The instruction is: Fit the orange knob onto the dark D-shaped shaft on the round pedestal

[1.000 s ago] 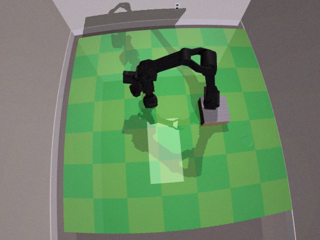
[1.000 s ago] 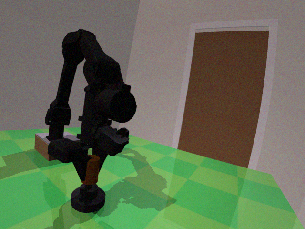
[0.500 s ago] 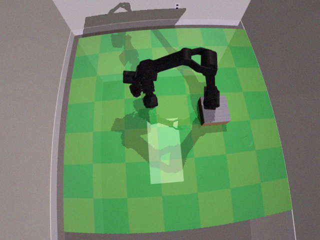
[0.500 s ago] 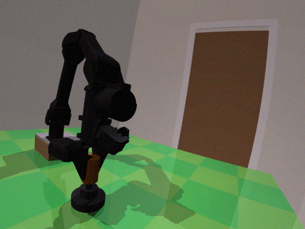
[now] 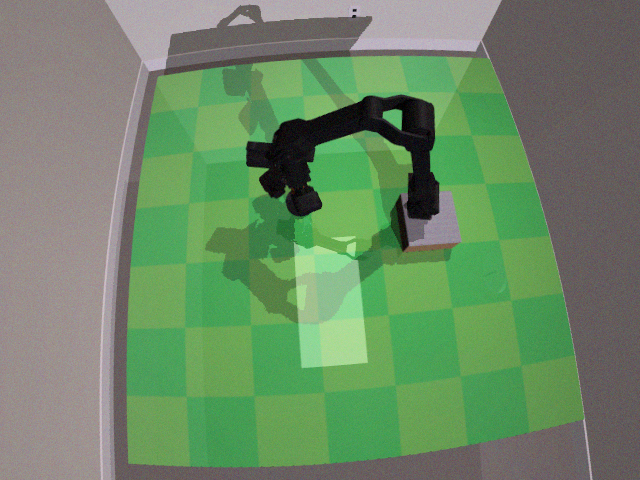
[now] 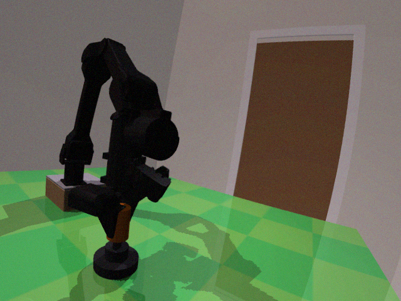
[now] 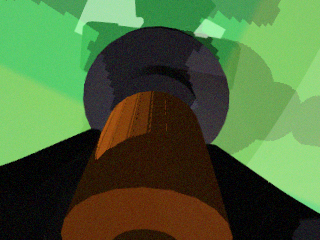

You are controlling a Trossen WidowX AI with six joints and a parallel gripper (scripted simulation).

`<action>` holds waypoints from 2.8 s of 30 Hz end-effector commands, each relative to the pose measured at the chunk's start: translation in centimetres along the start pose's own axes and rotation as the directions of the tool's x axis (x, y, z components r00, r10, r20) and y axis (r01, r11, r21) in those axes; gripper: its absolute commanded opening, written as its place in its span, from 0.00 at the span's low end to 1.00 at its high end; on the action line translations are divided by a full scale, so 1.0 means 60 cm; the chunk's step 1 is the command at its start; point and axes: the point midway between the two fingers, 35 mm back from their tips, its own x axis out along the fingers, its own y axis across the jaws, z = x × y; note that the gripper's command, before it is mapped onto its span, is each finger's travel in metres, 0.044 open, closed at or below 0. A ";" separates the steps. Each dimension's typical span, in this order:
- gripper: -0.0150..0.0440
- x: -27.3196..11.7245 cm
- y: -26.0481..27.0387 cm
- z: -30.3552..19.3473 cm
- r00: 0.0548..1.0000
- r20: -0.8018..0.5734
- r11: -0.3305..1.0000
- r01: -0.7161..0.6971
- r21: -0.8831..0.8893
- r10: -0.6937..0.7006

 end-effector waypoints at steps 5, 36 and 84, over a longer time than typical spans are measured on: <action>0.25 0.003 -0.001 0.001 1.000 0.001 1.000 0.004 -0.006 -0.004; 0.25 0.018 -0.002 0.003 1.000 0.001 1.000 0.004 -0.014 -0.004; 1.00 -0.114 -0.001 0.003 1.000 -0.006 1.000 -0.003 -0.012 0.003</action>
